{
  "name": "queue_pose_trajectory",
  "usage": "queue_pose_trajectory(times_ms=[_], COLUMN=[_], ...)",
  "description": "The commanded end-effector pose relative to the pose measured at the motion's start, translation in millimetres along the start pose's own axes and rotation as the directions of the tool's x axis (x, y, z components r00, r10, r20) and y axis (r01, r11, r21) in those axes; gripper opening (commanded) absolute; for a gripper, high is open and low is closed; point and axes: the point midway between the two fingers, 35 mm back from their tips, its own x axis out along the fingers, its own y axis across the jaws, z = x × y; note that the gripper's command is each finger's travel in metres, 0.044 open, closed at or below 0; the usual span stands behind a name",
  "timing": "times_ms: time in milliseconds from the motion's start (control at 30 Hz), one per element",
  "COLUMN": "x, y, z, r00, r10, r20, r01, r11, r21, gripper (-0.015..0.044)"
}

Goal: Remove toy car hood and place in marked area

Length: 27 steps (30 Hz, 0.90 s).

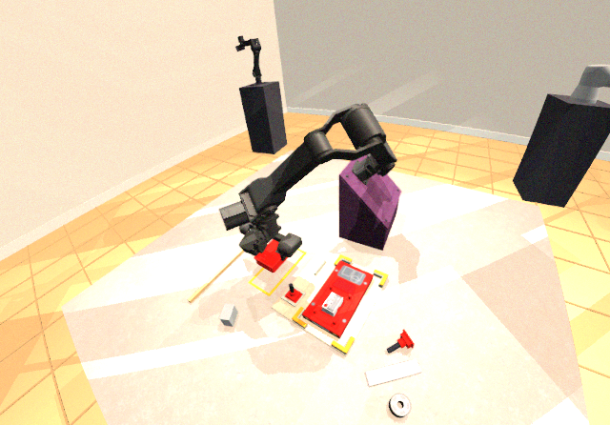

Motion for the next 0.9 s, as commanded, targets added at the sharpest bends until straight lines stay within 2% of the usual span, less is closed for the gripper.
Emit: queue_pose_trajectory(times_ms=[0, 867], x=[3, 20], y=[1, 1], z=[-1, -2], r00=[1.0, 1.0], r10=[0.004, 0.006], r20=[-0.001, -0.002], r01=[-0.004, -0.006], r11=[1.0, 1.0], r21=[0.003, 0.003], gripper=[0.0, 0.0])
